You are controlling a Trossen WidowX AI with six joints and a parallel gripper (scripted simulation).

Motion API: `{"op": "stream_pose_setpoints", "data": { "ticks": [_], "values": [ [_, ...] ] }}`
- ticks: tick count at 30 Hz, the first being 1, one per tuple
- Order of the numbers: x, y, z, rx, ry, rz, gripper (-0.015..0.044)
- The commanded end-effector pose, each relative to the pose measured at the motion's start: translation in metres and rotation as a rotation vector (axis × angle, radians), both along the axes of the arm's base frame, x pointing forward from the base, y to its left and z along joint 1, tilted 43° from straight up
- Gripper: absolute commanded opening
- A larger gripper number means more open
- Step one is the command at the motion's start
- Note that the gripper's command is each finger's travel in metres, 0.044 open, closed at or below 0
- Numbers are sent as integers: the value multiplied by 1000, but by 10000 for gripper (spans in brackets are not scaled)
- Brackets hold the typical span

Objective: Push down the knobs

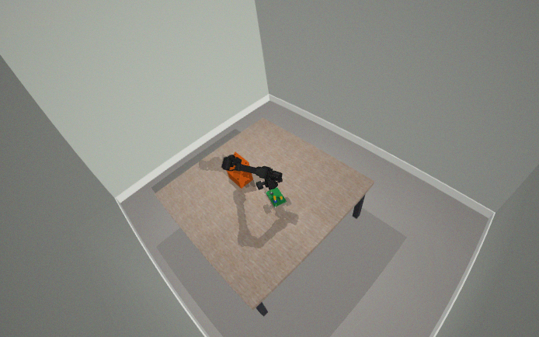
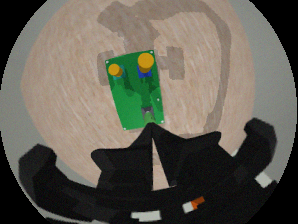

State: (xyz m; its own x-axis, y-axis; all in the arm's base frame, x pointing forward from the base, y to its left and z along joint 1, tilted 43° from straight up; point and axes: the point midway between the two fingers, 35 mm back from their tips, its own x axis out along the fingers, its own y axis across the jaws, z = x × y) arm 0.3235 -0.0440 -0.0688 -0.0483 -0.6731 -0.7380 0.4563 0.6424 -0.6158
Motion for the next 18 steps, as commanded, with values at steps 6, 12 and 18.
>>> {"op": "stream_pose_setpoints", "data": {
  "ticks": [6,12,18],
  "values": [
    [0,-3,-2,-3,3,2,0],
    [0,-5,-5,-4,3,2,0],
    [0,-5,-5,-4,3,2,0]
  ]
}}
